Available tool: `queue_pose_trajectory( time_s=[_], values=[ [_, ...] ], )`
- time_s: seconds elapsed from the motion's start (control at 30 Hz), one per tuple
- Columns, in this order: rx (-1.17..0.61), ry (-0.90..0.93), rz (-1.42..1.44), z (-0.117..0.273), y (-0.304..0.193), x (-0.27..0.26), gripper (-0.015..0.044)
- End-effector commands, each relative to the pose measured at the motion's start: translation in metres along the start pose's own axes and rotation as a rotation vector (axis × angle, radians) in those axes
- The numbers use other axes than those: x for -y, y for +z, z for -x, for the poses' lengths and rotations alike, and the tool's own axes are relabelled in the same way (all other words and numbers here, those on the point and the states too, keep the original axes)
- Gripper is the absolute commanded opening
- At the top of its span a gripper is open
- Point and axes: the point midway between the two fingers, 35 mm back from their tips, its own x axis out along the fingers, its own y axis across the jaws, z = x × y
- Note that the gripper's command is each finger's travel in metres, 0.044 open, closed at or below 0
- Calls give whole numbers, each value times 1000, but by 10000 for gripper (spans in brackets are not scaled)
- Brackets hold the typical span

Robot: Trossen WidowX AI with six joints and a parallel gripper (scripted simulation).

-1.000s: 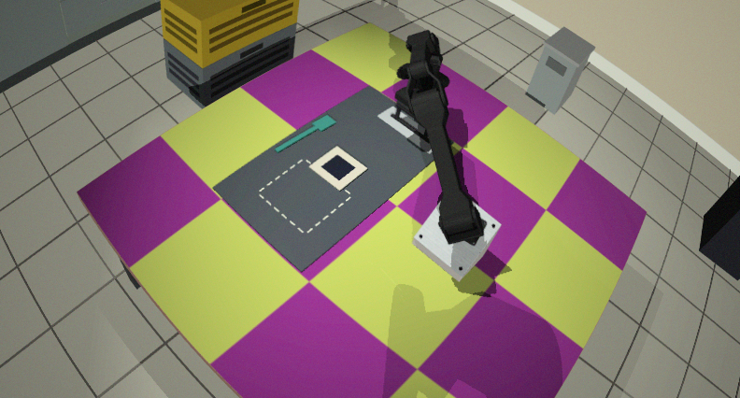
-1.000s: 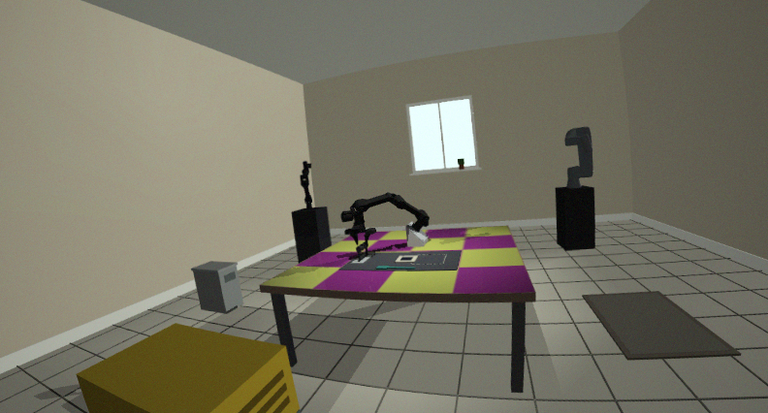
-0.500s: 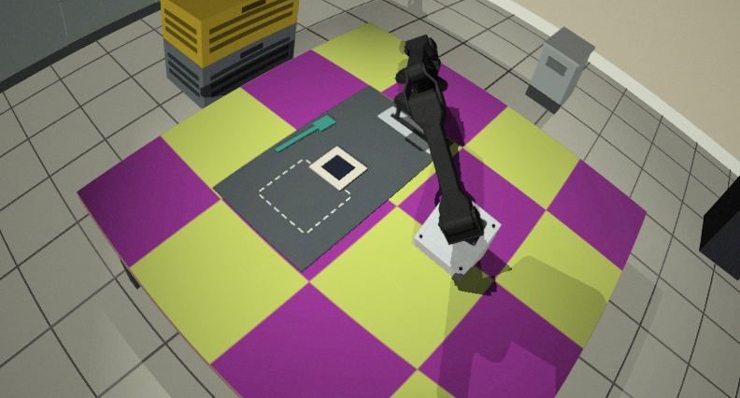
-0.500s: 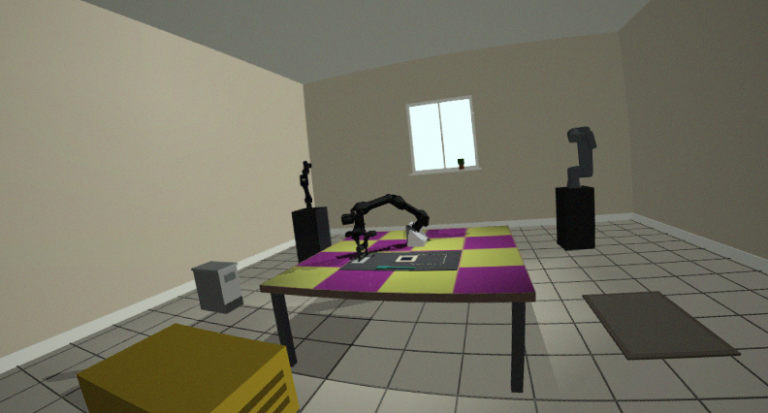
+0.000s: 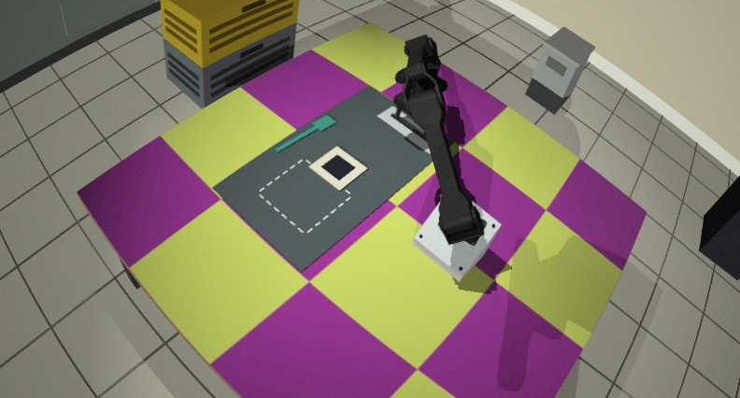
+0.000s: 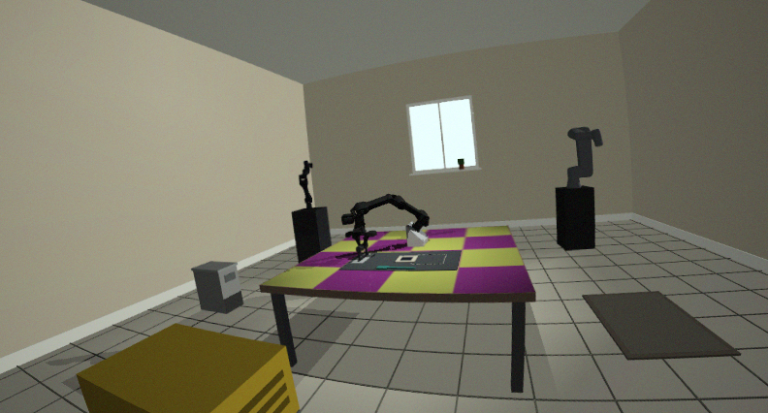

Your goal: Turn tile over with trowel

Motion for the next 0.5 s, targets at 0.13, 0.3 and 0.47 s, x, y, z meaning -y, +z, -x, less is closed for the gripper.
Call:
queue_pose_trajectory(
  time_s=[0.13, 0.3, 0.47],
  values=[
    [1, -5, 0, -1, 0, 1, 130],
    [1, -5, -105, -1, 0, 1, 130],
    [2, -5, -255, -1, 0, 1, 130]
  ],
)
